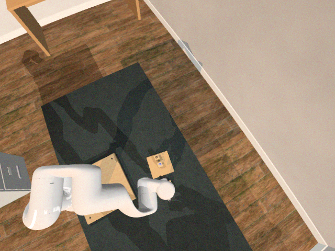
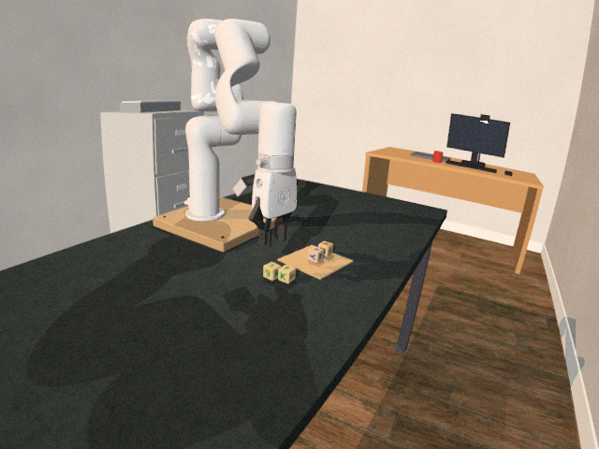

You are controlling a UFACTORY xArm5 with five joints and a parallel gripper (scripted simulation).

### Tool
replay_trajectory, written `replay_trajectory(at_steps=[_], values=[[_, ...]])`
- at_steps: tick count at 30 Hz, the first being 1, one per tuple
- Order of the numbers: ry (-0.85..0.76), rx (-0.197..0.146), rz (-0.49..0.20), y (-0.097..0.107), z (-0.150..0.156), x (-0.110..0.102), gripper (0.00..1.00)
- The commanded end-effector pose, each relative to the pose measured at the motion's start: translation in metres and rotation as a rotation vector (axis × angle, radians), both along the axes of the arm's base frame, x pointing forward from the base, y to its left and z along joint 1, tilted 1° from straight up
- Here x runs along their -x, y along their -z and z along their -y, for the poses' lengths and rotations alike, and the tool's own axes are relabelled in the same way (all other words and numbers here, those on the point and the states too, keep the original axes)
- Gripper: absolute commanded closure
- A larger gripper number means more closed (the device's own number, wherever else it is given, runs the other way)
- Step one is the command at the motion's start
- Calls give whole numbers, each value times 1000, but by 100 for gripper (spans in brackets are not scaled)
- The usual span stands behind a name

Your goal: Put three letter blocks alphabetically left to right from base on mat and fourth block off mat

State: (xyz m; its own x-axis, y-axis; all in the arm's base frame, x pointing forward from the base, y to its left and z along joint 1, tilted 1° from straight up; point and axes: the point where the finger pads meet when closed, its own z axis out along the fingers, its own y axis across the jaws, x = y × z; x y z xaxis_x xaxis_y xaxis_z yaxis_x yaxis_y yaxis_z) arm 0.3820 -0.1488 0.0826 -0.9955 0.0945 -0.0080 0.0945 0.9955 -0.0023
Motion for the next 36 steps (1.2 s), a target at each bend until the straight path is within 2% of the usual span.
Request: replay_trajectory(at_steps=[1,36], values=[[0,1,3,0,0,-1,53],[0,1,3,41,0,-2,53]])
